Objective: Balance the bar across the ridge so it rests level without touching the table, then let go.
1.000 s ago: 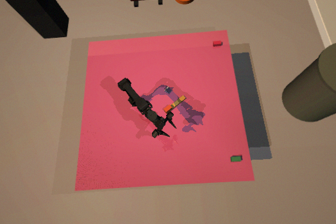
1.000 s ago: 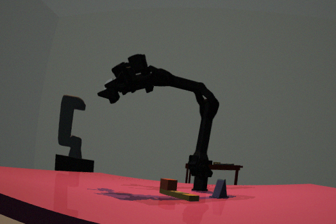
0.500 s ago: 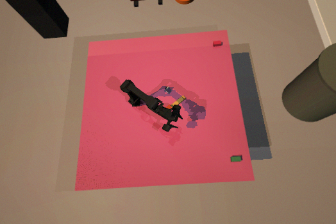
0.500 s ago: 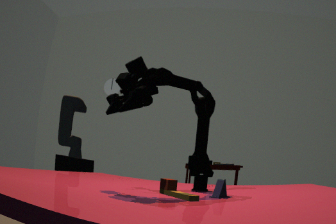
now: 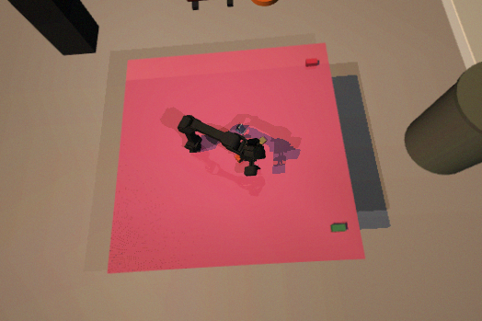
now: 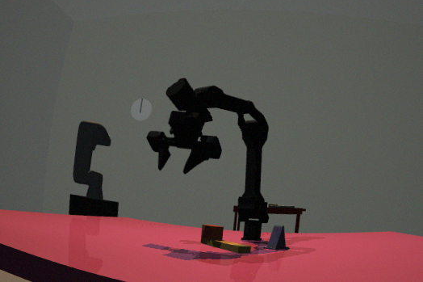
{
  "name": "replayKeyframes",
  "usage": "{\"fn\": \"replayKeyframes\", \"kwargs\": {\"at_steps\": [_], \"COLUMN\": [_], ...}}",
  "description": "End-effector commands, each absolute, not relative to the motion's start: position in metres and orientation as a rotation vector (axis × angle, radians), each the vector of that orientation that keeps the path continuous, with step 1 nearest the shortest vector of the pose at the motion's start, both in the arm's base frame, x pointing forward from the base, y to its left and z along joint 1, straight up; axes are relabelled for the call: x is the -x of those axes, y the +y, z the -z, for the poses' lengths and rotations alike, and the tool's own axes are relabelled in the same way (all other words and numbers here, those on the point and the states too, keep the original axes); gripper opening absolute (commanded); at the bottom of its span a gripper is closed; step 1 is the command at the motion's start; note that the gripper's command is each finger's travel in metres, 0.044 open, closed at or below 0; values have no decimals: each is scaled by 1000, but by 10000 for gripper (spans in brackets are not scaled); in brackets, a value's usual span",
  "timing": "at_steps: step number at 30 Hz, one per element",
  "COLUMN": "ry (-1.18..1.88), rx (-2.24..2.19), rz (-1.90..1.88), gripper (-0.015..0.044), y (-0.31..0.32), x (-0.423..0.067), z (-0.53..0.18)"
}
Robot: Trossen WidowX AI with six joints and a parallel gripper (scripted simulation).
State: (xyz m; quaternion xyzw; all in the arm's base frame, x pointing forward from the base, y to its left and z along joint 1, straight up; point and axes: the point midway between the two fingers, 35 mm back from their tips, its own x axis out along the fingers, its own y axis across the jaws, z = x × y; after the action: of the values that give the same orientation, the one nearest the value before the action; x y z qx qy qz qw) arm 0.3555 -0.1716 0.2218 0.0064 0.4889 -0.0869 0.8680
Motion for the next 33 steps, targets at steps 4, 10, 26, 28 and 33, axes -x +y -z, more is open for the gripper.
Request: {"fn": "replayKeyframes", "kwargs": {"at_steps": [4, 10, 26, 28, 33], "ry": [1174, 1292, 1487, 1487, 1487], "rx": [128, 250, 499, 499, 499], "rz": [12, -147, -478, -478, -478], "gripper": [315, 315, 315, 315, 315], "y": [-133, -100, -43, -43, -43], "x": [-355, -350, -328, -328, -331], "z": [-199, -181, -156, -155, -133]}}
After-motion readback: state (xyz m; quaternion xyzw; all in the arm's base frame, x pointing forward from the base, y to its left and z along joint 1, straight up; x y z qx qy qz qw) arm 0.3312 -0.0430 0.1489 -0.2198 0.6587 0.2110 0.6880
